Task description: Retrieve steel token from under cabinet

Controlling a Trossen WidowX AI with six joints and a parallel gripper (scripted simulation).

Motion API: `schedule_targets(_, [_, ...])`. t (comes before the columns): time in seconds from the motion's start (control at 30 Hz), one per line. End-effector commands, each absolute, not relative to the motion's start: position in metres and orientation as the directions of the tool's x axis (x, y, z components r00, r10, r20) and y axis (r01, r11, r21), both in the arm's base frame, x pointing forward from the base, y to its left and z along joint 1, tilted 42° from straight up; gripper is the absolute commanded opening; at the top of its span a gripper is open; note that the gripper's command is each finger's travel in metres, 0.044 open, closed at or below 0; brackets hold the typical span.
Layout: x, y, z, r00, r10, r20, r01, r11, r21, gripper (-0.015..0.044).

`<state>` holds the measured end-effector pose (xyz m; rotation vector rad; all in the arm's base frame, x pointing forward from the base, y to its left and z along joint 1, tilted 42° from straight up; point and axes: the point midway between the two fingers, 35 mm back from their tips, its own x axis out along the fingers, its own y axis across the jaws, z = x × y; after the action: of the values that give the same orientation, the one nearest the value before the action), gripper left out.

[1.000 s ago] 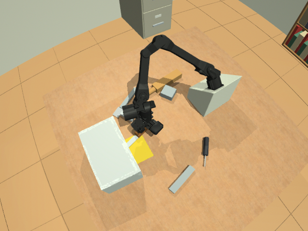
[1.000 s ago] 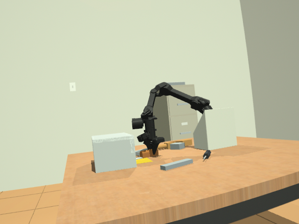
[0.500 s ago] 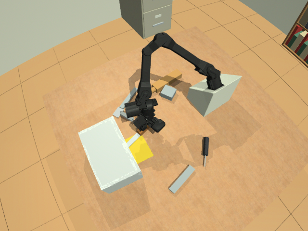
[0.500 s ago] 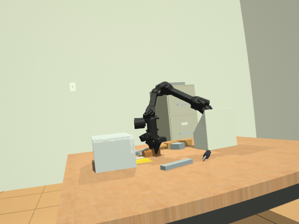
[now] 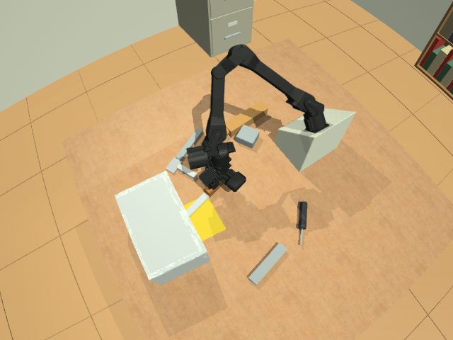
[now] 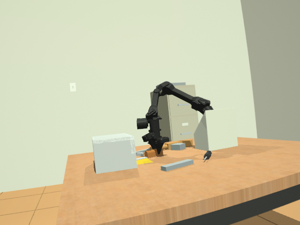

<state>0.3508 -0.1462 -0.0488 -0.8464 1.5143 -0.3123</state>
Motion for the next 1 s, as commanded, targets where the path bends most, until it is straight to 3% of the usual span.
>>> schedule_targets(0.0, [0.345, -0.149, -0.049, 0.08, -0.664, -0.744, -0.321, 0.689, -0.65, 0.0])
schedule_targets(0.97, [0.314, -0.16, -0.043, 0.079, -0.664, -0.743, -0.323, 0.689, -0.65, 0.0])
